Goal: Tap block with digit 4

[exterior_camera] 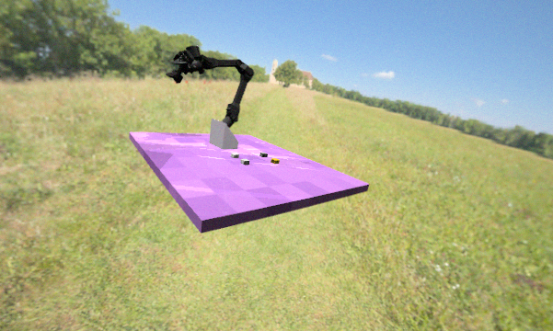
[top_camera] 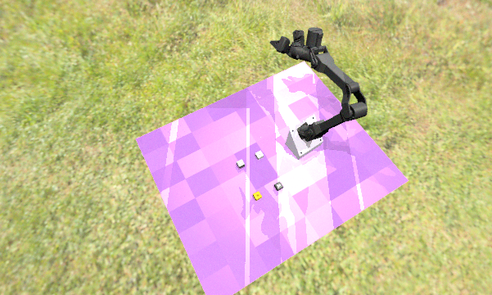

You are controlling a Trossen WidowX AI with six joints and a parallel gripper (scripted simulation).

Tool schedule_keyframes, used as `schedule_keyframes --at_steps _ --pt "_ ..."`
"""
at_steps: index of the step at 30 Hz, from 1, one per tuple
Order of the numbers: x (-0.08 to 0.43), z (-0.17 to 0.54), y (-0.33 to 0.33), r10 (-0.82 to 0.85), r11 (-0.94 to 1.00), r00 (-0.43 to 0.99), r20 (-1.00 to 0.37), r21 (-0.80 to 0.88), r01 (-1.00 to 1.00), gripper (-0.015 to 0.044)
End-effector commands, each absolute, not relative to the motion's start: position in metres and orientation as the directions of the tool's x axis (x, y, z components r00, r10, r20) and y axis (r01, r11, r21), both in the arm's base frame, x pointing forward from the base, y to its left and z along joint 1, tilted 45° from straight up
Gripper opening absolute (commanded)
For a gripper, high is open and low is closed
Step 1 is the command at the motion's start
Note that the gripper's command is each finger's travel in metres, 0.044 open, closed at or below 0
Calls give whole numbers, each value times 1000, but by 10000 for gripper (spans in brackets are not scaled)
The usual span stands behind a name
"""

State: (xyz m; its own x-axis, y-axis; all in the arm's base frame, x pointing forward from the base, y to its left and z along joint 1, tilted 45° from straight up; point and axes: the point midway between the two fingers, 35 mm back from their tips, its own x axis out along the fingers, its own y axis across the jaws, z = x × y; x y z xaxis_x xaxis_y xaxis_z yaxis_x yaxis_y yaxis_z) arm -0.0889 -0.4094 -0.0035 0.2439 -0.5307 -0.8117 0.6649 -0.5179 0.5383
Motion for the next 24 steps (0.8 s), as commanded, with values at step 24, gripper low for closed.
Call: schedule_keyframes --at_steps 24 --pt "219 -15 -126 630 712 178 -756 654 256 400"
